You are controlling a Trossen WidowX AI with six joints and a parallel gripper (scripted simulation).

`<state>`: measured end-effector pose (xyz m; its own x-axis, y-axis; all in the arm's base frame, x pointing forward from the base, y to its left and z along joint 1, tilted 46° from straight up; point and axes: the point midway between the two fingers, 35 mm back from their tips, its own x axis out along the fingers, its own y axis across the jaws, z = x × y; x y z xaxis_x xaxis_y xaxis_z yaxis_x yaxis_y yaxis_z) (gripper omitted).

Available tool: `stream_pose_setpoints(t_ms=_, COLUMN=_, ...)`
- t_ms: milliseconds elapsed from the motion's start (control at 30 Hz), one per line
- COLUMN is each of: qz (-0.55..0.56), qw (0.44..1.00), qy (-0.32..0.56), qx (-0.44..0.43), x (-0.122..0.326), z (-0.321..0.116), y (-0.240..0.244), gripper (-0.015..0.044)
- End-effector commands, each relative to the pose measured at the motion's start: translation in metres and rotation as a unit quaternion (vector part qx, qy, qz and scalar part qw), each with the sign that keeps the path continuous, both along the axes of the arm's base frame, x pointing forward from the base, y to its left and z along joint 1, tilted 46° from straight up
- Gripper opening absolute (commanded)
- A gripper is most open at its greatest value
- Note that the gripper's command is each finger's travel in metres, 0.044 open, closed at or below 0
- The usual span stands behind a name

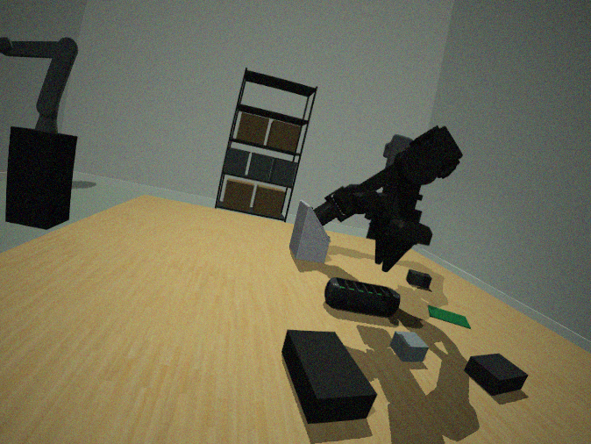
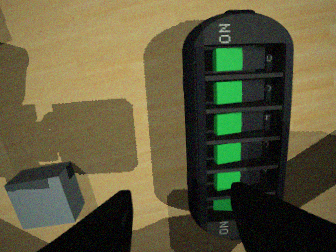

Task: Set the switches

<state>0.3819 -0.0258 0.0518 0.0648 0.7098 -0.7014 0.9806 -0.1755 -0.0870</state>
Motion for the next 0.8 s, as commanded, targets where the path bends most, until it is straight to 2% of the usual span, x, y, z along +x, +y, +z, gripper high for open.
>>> stream_pose_setpoints(t_ms=0, qz=0.000, qw=1.000, qy=0.000, qx=0.000, x=0.000, z=0.000, y=0.000, gripper=0.0289)
stream_pose_setpoints(t_ms=200, qz=0.000, qw=1.000, qy=0.000, qx=0.000, x=0.000, z=0.000, y=0.000, gripper=0.0440)
stream_pose_setpoints(t_ms=267, qz=0.000, qw=1.000, qy=0.000, qx=0.000, x=0.000, z=0.000, y=0.000, gripper=0.0440)
stream_pose_setpoints(t_ms=367, qz=0.015, qw=1.000, qy=0.015, qx=0.002, x=0.003, z=-0.009, y=-0.001, gripper=0.0361)
stream_pose_setpoints(t_ms=633, qz=0.098, qw=0.990, qy=0.093, qx=0.024, x=0.010, z=-0.067, y=0.000, gripper=0.0151)
stream_pose_setpoints(t_ms=767, qz=0.105, qw=0.989, qy=0.099, qx=0.027, x=0.009, z=-0.072, y=0.000, gripper=0.0046)
